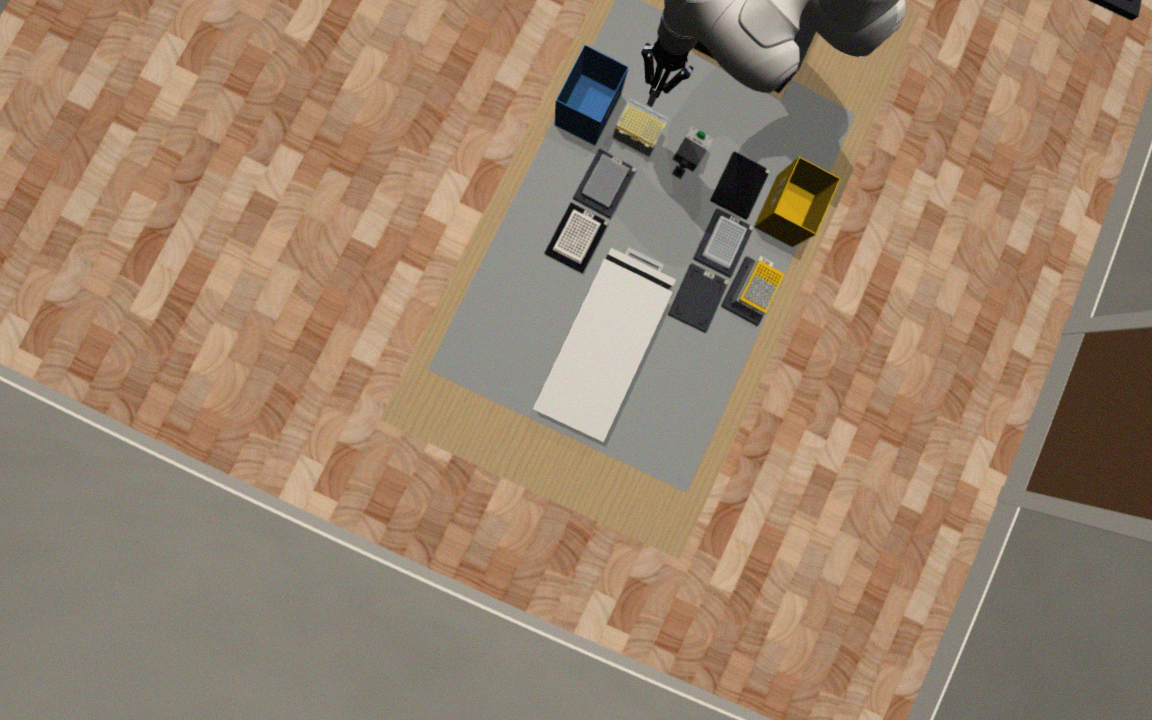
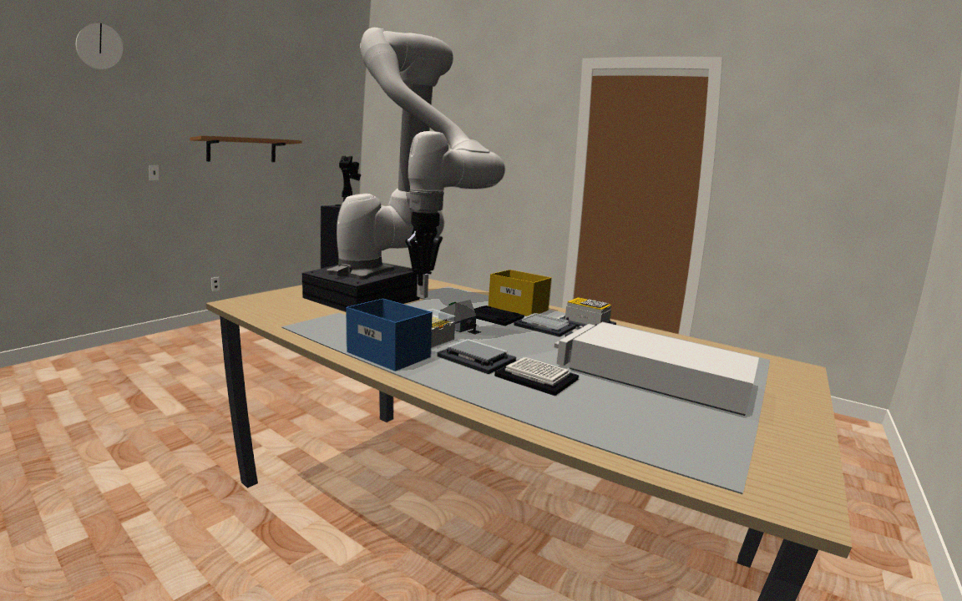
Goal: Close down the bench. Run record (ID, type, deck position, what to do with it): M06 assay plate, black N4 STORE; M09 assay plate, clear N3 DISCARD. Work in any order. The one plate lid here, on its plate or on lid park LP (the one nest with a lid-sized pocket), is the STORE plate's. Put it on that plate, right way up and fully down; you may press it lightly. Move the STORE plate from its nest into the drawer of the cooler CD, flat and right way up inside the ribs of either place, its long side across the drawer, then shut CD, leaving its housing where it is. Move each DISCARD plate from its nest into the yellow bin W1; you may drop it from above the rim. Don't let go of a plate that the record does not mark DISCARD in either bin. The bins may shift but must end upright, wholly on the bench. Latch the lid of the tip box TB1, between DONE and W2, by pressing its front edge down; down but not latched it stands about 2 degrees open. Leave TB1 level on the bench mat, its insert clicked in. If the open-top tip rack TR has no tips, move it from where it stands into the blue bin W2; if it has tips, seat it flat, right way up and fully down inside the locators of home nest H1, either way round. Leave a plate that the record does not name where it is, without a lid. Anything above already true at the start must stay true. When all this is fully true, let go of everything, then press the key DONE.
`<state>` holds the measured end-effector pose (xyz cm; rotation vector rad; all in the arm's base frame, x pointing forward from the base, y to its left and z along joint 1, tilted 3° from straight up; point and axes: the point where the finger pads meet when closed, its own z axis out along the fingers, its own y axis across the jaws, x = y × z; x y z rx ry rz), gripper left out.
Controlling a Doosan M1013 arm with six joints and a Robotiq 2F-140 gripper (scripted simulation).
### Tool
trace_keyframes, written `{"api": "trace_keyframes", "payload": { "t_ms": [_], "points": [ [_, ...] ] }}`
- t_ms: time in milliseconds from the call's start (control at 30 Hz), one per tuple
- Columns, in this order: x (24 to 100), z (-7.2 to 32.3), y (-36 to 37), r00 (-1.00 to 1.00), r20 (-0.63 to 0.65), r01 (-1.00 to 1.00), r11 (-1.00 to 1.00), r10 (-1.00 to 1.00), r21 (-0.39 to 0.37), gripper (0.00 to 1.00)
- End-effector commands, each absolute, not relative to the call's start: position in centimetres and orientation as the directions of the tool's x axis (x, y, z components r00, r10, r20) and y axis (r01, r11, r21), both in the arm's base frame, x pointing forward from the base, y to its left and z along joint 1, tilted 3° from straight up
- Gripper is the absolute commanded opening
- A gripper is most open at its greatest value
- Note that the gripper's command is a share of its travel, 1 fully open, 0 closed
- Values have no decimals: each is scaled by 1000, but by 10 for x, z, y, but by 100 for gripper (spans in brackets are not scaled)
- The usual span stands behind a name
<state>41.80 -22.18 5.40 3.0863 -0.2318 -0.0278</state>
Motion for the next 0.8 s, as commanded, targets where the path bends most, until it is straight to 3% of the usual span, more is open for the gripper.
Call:
{"api": "trace_keyframes", "payload": {
  "t_ms": [0, 767],
  "points": [
    [418, 53, -222, 989, -14, -149, -988, -150, 48, 0],
    [417, 27, -223, 989, -14, -149, -988, -150, 48, 0]
  ]
}}
